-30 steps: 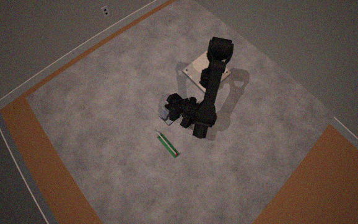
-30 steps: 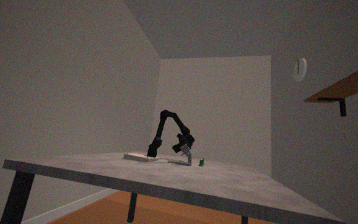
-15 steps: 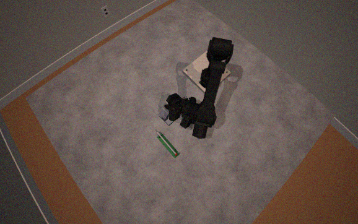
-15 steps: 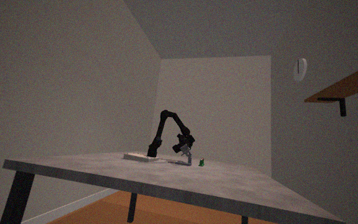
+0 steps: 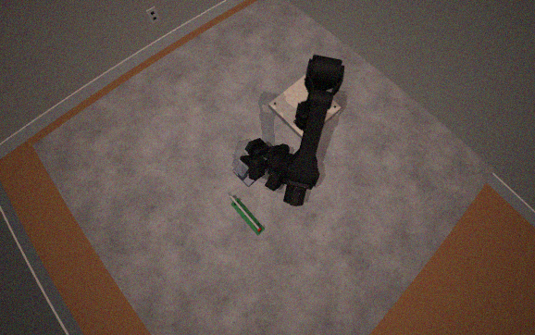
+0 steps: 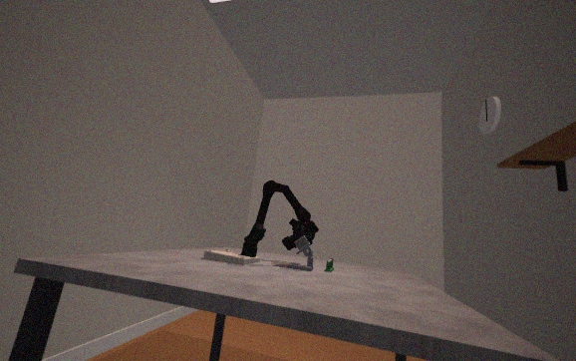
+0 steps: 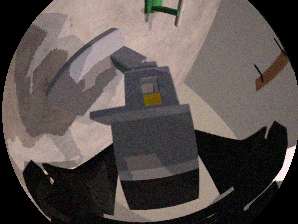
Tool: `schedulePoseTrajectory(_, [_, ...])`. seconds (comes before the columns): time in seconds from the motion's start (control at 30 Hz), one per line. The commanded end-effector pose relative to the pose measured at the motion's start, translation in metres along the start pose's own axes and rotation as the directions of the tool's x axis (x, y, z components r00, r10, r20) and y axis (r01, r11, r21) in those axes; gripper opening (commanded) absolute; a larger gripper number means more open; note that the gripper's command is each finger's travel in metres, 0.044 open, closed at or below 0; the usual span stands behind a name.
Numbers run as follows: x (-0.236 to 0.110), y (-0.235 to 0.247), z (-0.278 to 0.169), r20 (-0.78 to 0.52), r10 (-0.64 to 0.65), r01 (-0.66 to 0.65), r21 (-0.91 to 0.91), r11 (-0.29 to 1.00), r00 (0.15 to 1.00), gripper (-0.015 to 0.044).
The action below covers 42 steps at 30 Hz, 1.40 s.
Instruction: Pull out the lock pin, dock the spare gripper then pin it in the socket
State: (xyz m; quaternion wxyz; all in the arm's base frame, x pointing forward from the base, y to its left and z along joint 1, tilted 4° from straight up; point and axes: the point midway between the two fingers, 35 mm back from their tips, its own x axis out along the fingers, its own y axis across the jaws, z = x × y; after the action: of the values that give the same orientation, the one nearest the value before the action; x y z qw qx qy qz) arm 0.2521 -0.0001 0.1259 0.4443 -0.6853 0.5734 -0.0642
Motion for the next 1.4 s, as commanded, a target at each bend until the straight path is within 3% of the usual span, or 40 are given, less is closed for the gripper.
schedulePoseTrajectory(0.0, [0.0, 0.0, 0.0, 0.0, -0.001, 0.001, 0.002, 1.0, 1.0, 0.044])
schedulePoseTrajectory(0.97, [-0.027, 0.002, -0.046, -0.024, -0.013, 0.012, -0.059, 0.998, 1.0, 0.044])
schedulePoseTrajectory(1.37, [-0.036, 0.001, -0.064, 0.052, -0.021, 0.024, -0.064, 0.998, 0.998, 0.044])
